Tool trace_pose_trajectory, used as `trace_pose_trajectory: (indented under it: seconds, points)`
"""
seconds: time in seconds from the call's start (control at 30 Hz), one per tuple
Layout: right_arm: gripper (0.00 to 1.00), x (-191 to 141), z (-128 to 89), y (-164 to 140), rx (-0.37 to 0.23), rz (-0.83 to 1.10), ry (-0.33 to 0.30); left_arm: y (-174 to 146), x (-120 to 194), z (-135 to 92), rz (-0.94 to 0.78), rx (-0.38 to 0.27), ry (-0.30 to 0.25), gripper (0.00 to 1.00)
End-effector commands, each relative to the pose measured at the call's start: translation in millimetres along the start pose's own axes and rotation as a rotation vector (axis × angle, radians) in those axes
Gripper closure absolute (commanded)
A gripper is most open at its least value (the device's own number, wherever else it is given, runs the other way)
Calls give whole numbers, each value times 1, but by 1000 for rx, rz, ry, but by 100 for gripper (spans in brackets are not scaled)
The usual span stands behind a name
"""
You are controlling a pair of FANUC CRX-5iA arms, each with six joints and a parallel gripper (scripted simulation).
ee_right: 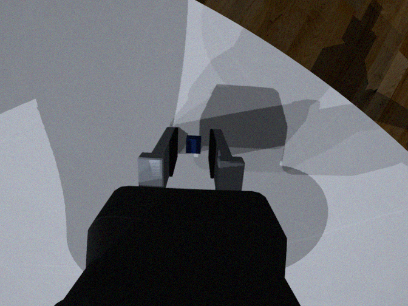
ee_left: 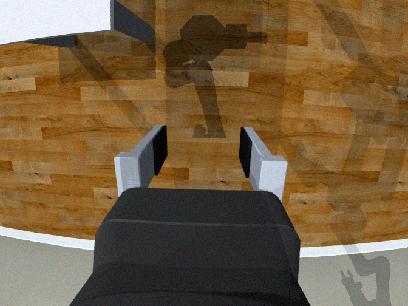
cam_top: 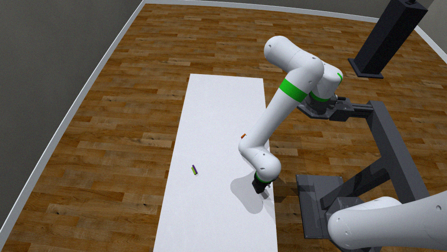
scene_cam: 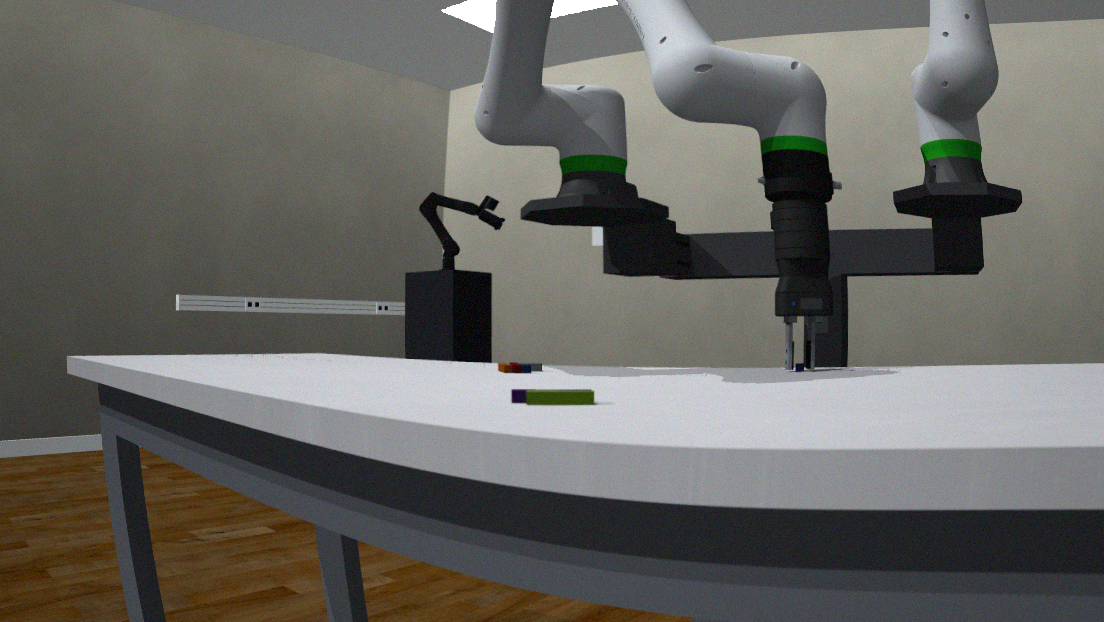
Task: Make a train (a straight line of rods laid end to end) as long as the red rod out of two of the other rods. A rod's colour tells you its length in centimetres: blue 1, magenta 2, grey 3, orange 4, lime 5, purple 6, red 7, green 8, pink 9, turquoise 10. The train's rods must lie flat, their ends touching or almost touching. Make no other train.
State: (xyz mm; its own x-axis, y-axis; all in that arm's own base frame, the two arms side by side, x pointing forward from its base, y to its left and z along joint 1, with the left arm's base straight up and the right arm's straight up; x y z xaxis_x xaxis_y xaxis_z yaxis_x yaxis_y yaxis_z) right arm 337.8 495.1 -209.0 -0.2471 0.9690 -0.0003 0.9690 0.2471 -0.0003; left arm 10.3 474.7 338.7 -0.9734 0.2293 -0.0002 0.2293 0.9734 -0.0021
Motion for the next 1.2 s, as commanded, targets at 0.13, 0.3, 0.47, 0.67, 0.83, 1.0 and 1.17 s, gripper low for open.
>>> trace_pose_trajectory:
  seconds: [0.13,0.3,0.47,0.67,0.83,1.0,1.17]
  points:
    - [46,1,-1,1,-2,0,1,0,0,-1,0,-2,0,0]
    - [46,1,-1,1,-2,0,1,0,0,-1,0,-2,0,0]
    - [76,1,-1,1,-2,0,1,0,0,-1,0,-2,0,0]
    - [76,1,-1,1,-2,0,1,0,0,-1,0,-2,0,0]
    - [76,1,-1,1,-2,0,1,0,0,-1,0,-2,0,0]
    - [76,1,-1,1,-2,0,1,0,0,-1,0,-2,0,0]
    - [76,1,-1,1,-2,0,1,0,0,-1,0,-2,0,0]
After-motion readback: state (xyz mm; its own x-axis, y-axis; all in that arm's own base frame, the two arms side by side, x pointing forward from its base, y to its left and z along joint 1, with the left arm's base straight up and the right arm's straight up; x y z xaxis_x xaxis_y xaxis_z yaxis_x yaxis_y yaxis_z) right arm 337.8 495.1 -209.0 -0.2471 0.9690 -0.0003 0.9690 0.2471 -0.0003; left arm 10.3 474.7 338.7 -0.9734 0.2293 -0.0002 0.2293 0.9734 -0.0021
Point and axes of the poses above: on each arm, the point where the finger pads meet when closed, its own z axis out along the fingers, its own x axis across the jaws, y = z × x, the point moved 5 cm from there along -z, back along the fingers, and after that the axes turned 12 degrees about z, right-handed, at the moved point
